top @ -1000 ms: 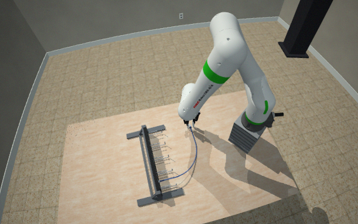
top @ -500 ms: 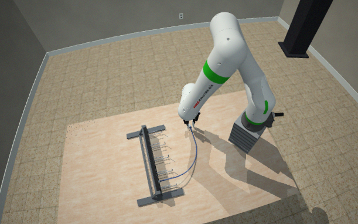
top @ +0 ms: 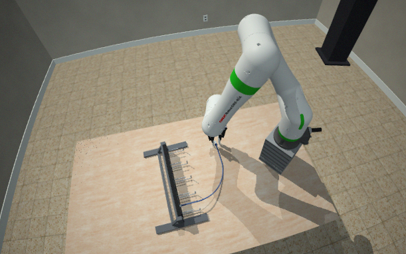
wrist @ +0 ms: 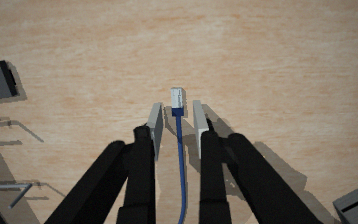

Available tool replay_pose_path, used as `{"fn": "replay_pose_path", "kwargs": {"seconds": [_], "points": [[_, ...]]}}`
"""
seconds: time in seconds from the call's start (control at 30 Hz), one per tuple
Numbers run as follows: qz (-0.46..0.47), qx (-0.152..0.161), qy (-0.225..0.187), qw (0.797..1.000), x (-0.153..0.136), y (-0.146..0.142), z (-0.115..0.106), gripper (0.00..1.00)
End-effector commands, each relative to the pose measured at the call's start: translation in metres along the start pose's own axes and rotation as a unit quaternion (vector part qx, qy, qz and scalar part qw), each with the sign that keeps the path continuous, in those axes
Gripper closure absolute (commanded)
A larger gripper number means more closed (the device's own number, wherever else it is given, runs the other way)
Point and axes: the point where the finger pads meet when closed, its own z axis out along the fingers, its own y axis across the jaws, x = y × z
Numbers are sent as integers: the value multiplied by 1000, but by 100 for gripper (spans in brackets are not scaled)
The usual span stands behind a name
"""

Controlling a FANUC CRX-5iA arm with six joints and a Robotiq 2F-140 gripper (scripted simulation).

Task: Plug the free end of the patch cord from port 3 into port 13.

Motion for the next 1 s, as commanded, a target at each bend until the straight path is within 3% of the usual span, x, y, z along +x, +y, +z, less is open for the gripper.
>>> {"fn": "replay_pose_path", "kwargs": {"seconds": [0.0,0.97], "points": [[0,0,0,1000,0,0,1,78],[0,0,0,1000,0,0,9,78]]}}
